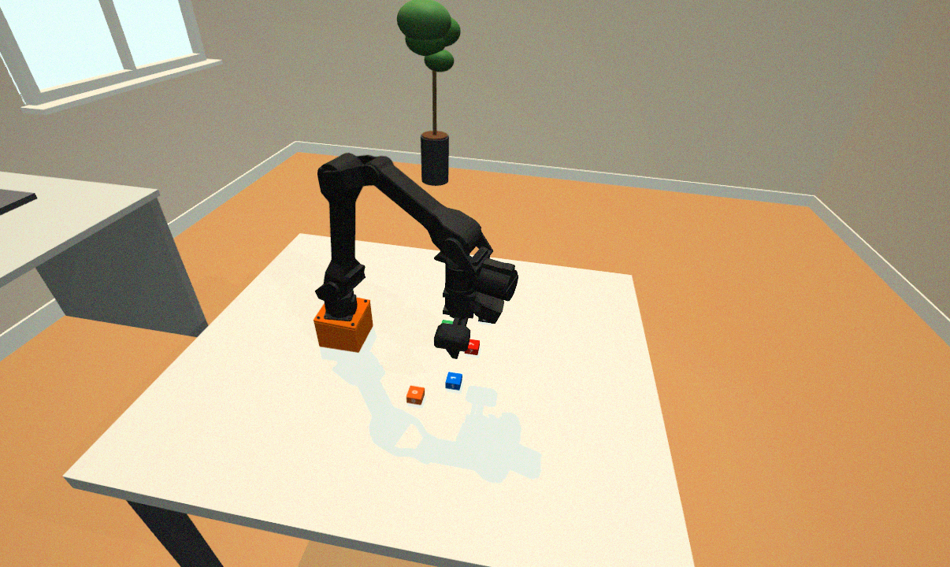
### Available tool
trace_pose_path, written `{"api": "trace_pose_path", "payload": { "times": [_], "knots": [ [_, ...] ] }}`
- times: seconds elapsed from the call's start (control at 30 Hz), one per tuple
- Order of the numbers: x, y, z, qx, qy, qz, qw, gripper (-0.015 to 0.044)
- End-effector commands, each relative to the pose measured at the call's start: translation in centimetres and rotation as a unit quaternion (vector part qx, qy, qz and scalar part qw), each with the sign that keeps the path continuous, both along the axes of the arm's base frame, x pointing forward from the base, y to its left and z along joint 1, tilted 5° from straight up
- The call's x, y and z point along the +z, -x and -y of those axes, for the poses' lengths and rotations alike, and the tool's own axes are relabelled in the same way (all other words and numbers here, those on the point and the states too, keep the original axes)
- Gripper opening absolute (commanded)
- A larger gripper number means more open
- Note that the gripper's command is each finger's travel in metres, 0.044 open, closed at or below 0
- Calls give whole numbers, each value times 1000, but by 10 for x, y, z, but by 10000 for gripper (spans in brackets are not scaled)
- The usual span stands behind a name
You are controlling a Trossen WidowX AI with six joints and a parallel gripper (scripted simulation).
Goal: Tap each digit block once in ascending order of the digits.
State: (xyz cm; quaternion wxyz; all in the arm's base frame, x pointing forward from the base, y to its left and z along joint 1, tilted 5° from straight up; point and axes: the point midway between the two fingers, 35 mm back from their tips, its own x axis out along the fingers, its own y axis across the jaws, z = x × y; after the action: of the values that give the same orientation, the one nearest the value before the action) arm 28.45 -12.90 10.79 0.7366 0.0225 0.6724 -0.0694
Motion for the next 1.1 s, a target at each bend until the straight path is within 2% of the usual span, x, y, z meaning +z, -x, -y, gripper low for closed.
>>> {"api": "trace_pose_path", "payload": {
  "times": [0.0, 0.1, 0.37, 1.07],
  "knots": [
    [0, 0, 1, -2, 2, -2, 1000, 400],
    [-1, -3, -8, -2, 2, -2, 1000, 400],
    [-6, -20, -108, -2, -3, -1, 1000, 400],
    [-7, -20, -111, -2, -3, -1, 1000, 400]
  ]
}}
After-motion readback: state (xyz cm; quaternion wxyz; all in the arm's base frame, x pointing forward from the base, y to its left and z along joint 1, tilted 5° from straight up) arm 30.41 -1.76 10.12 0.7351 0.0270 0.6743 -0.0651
